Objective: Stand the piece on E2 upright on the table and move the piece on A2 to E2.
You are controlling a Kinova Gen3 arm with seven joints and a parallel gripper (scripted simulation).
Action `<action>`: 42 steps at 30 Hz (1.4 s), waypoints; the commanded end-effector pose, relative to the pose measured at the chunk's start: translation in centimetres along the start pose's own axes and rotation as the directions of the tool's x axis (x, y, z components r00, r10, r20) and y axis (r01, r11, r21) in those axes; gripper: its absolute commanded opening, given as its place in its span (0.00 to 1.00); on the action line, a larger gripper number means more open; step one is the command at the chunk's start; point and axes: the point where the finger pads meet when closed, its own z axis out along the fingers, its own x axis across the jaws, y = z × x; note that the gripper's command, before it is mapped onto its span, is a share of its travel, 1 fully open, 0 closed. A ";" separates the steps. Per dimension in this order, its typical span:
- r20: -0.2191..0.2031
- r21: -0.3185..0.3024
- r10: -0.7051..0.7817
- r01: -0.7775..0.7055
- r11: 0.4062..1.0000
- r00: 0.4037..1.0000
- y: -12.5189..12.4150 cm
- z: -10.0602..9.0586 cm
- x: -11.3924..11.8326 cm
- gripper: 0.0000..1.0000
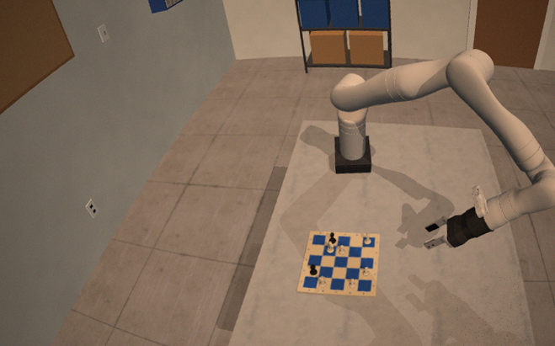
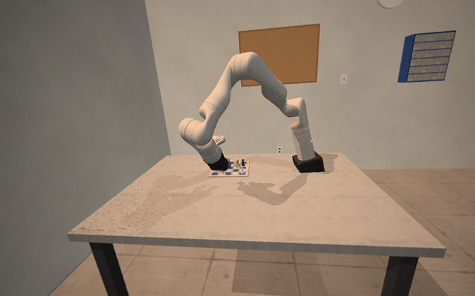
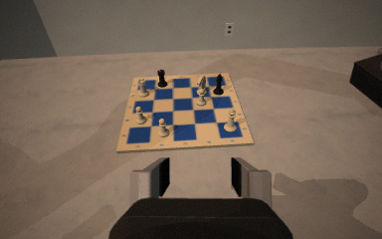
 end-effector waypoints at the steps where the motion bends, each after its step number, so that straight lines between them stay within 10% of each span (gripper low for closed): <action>1: -0.029 -0.034 0.060 -0.061 0.998 0.998 -1.3 0.6 -0.8 1.00; 11: -0.295 -0.201 0.465 -0.530 0.824 0.835 -5.6 5.1 -2.6 1.00; 13: -0.295 -0.201 0.465 -0.530 0.824 0.835 -5.6 5.1 -2.6 1.00; 24: -0.634 -0.109 0.731 -0.965 0.240 0.254 -11.3 8.6 -4.9 1.00; 28: -0.685 -0.046 0.724 -0.996 0.078 0.088 -12.9 9.2 -5.5 1.00; 42: -0.709 0.001 0.705 -1.000 -0.028 -0.020 -14.0 9.7 -5.9 1.00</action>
